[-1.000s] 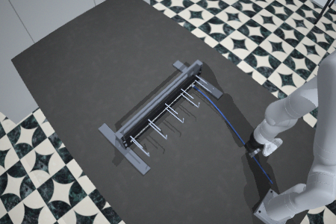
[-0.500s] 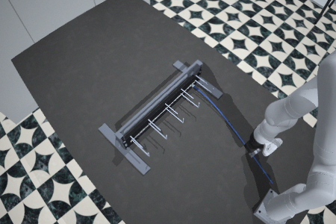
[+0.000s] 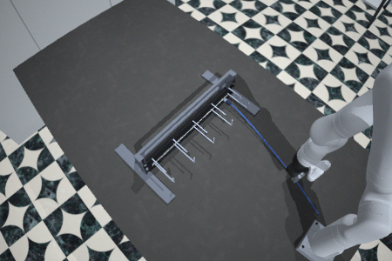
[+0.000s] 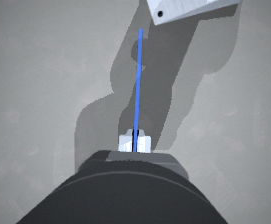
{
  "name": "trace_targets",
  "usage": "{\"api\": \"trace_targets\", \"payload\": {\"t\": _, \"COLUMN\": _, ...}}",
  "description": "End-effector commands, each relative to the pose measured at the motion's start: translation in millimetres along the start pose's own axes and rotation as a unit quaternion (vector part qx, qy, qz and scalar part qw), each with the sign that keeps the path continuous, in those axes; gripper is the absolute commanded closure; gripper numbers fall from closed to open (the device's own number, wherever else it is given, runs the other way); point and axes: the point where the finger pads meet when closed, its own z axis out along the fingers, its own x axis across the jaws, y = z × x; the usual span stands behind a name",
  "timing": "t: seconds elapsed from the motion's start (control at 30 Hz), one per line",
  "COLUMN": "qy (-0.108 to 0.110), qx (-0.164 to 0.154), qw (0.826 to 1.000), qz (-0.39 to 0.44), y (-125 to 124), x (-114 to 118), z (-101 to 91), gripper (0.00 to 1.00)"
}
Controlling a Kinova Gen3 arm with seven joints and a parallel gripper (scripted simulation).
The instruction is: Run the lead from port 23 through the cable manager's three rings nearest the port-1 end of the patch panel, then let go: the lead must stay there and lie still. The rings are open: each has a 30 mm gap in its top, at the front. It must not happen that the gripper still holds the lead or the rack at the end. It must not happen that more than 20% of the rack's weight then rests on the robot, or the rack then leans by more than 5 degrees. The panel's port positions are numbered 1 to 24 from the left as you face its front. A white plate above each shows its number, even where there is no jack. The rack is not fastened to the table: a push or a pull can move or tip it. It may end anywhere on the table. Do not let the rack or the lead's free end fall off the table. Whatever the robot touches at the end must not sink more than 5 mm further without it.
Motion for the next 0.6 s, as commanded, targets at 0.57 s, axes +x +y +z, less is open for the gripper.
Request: {"api": "trace_targets", "payload": {"t": 0.57, "qy": 0.001, "qx": -0.002, "qw": 1.000, "qz": -0.004, "y": 1.2, "x": 2.2, "z": -20.8, "gripper": 1.00}}
